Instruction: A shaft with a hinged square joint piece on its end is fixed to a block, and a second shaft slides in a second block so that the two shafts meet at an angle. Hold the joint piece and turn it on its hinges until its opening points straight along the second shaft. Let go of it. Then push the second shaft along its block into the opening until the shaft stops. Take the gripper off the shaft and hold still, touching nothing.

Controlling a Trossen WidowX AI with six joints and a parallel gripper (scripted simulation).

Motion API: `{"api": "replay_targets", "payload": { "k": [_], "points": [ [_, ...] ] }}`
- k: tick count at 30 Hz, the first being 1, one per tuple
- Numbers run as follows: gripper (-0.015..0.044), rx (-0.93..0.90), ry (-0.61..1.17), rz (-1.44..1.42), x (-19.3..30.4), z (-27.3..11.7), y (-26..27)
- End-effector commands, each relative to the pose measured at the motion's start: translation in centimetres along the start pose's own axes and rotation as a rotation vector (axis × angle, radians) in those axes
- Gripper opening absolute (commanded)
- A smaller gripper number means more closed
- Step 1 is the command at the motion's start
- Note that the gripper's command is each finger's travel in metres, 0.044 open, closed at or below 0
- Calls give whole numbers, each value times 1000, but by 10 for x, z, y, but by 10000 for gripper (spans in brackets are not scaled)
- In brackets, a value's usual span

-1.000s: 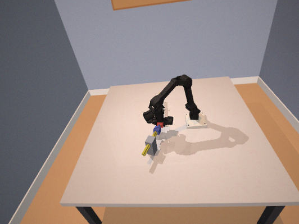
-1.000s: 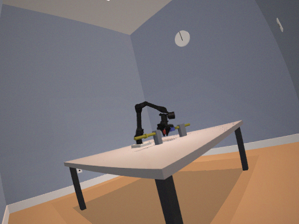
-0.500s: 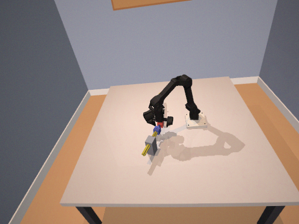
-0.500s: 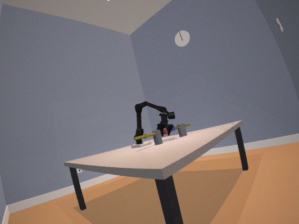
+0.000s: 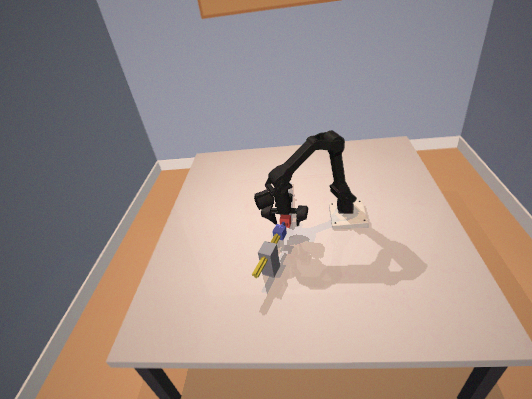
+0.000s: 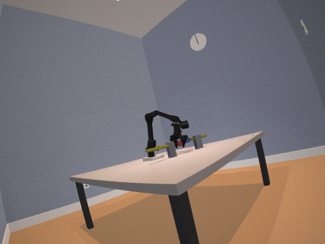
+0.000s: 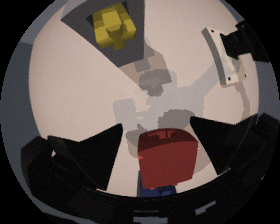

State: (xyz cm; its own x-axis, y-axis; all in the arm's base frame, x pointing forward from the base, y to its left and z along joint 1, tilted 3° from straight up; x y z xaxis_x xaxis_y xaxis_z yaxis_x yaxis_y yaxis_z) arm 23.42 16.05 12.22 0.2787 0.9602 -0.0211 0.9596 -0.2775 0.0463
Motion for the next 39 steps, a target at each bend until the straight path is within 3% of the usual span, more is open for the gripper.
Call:
{"api": "replay_targets", "payload": {
  "k": [1, 8, 20, 39],
  "points": [
    [440, 34, 121, 2, -8, -7, 1],
    [440, 60, 330, -11, -19, -21, 4],
    [440, 52, 323, -29, -18, -24, 6],
    [440, -55, 259, -662, -11, -96, 11]
  ]
}}
Point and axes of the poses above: the point midway between the two fingers, 35 mm back from their tips, its own z axis out along the fingers, its own y axis across the jaws, x = y × z, the point moved 4 cm from there along -z, back along the fingers, and after that the axes turned 15 degrees about z, right-handed, at the moved point
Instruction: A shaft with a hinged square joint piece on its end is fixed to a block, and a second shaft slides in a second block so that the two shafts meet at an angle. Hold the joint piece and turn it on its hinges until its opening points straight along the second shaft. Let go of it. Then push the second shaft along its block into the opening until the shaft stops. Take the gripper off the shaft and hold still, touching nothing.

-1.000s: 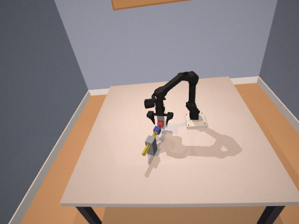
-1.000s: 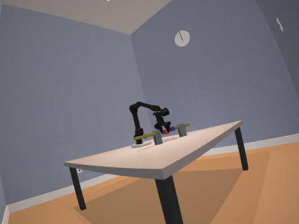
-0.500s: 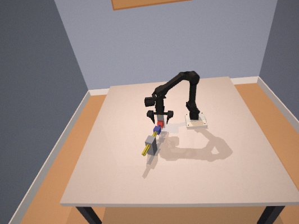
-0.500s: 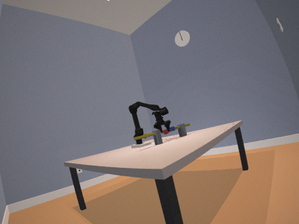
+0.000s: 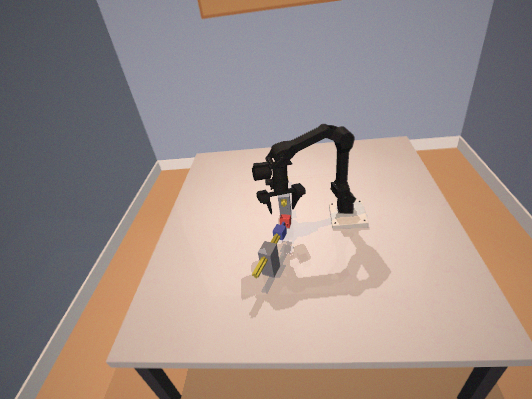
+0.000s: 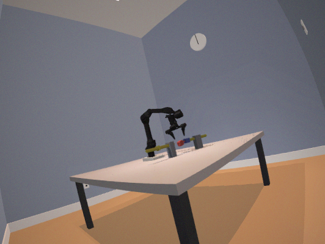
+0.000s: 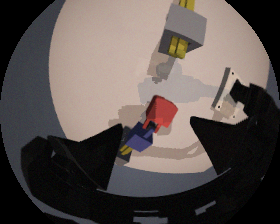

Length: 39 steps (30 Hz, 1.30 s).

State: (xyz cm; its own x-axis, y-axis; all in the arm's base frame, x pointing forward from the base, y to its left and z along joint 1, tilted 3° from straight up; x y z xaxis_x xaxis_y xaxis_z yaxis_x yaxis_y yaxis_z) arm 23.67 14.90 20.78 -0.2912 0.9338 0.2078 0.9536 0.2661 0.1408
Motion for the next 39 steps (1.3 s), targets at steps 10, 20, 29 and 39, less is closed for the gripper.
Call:
{"api": "replay_targets", "payload": {
  "k": [10, 20, 29, 39],
  "points": [
    [440, 25, -52, -445, 12, -48, 2],
    [440, 51, -78, -734, 18, -79, -3],
    [440, 76, -97, -852, 1, -72, -6],
    [440, 167, -125, -1181, -45, -52, -22]
  ]
}}
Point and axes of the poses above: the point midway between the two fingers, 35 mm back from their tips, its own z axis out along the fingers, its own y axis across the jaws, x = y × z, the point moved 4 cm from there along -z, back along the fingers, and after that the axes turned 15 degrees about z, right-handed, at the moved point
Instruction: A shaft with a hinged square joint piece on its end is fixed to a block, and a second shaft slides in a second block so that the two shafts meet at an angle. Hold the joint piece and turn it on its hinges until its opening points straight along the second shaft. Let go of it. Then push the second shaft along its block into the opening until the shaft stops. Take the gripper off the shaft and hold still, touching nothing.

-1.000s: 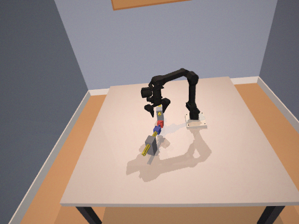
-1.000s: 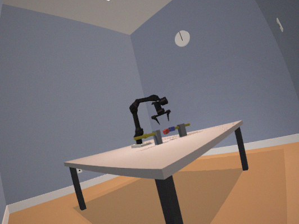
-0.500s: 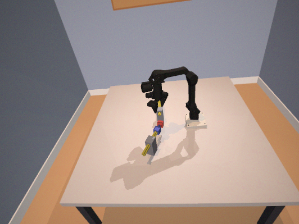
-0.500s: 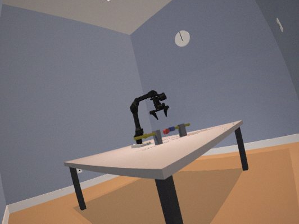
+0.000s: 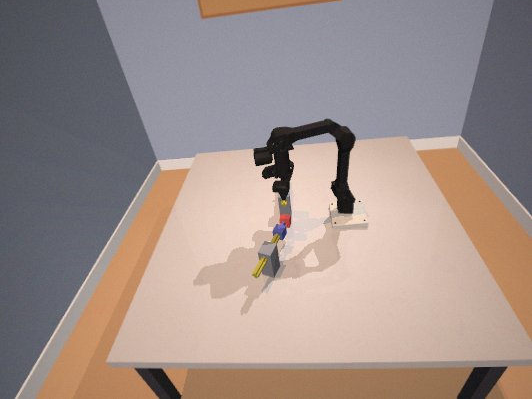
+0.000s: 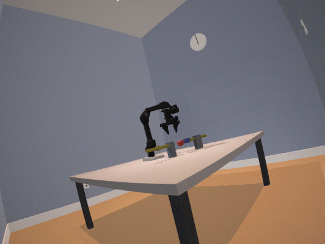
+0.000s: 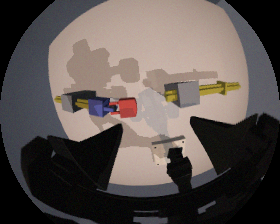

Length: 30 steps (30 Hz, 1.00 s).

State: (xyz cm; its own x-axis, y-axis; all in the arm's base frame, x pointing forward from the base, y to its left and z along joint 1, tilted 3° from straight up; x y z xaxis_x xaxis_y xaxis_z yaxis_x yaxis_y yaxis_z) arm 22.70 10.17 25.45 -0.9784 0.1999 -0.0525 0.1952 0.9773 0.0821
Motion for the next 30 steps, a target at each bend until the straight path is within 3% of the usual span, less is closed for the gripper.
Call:
{"api": "replay_targets", "payload": {
  "k": [1, 8, 30],
  "points": [
    [440, 29, -2, -112, 0, 9, -16],
    [440, 29, -2, -97, 0, 10, -17],
    [440, -14, 12, 590, -1, 18, -21]
  ]
}}
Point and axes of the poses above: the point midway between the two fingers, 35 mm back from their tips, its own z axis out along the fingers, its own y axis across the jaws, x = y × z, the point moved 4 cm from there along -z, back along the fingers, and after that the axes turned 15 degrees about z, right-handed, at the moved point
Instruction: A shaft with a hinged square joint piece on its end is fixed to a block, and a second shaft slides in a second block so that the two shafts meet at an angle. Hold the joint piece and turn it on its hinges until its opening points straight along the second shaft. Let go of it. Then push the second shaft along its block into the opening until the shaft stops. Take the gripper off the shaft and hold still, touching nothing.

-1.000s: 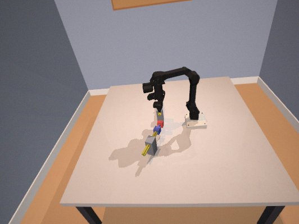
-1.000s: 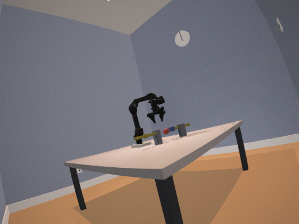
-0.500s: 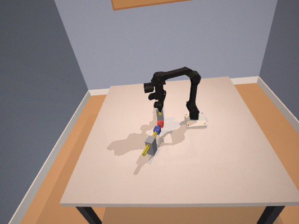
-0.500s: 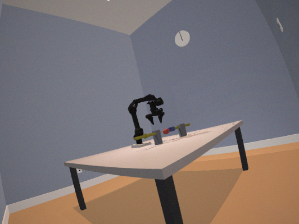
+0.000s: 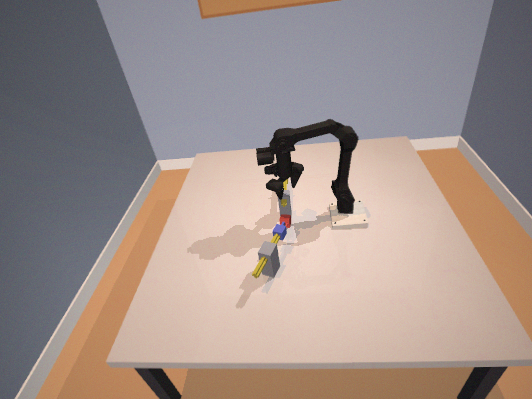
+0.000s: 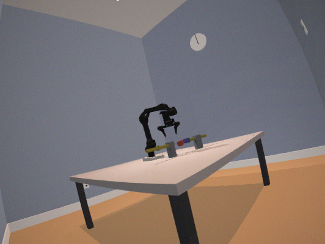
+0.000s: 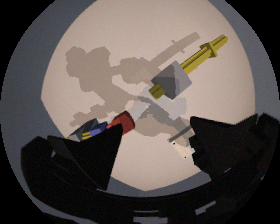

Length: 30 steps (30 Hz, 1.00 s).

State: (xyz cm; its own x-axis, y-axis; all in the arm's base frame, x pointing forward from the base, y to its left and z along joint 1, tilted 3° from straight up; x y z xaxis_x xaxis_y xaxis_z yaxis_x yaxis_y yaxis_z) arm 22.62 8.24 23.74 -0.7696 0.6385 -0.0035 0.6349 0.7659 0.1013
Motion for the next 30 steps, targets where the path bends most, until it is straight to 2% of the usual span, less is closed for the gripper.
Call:
{"api": "replay_targets", "payload": {
  "k": [1, 30],
  "points": [
    [440, -7, 13, 128, 0, 3, -1],
    [440, -27, 75, 1039, -3, 13, -6]
  ]
}}
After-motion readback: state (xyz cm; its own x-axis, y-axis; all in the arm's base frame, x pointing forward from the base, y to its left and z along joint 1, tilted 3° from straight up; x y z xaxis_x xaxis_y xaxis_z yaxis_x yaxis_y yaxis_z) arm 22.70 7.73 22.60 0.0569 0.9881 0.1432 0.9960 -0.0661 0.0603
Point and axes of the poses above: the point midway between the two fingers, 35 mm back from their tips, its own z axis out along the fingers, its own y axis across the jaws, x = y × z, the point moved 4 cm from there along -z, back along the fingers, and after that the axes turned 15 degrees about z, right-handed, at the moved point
